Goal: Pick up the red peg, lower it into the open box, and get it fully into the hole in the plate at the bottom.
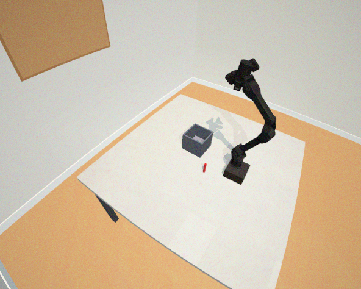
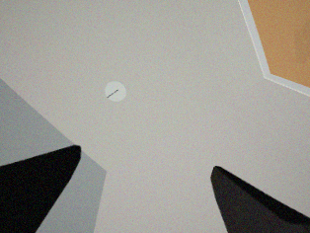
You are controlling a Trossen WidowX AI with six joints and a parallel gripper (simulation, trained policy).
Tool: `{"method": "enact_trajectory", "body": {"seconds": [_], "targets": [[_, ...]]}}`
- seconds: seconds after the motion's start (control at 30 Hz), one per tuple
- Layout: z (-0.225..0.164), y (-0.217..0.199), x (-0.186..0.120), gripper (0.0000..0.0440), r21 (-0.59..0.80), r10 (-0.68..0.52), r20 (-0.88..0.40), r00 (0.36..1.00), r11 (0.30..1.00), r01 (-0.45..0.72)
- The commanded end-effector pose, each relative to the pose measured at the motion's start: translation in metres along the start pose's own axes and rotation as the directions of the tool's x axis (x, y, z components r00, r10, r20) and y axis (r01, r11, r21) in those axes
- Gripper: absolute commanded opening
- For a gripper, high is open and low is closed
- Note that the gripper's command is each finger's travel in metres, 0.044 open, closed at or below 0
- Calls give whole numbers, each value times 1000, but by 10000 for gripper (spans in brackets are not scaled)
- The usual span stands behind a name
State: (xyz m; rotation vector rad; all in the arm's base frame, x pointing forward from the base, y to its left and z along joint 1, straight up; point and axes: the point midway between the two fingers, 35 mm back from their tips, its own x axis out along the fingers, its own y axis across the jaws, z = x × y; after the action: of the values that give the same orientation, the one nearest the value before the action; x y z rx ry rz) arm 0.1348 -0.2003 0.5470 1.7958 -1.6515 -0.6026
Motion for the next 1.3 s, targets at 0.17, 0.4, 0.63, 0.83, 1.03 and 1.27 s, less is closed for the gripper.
{"method": "enact_trajectory", "body": {"seconds": [0.17, 0.4, 0.63, 0.83, 1.03, 1.27], "targets": [[-16, -51, -8, 440, 5, -167, -86, 982, 986, 168], [-26, -93, -22, 440, -8, -308, -151, 940, 951, 310], [-34, -135, -43, 440, -45, -450, -204, 869, 891, 451], [-38, -169, -66, 440, -100, -570, -236, 787, 820, 564], [-38, -203, -95, 440, -182, -684, -253, 685, 729, 660], [-33, -240, -133, 440, -311, -802, -248, 543, 597, 739]]}}
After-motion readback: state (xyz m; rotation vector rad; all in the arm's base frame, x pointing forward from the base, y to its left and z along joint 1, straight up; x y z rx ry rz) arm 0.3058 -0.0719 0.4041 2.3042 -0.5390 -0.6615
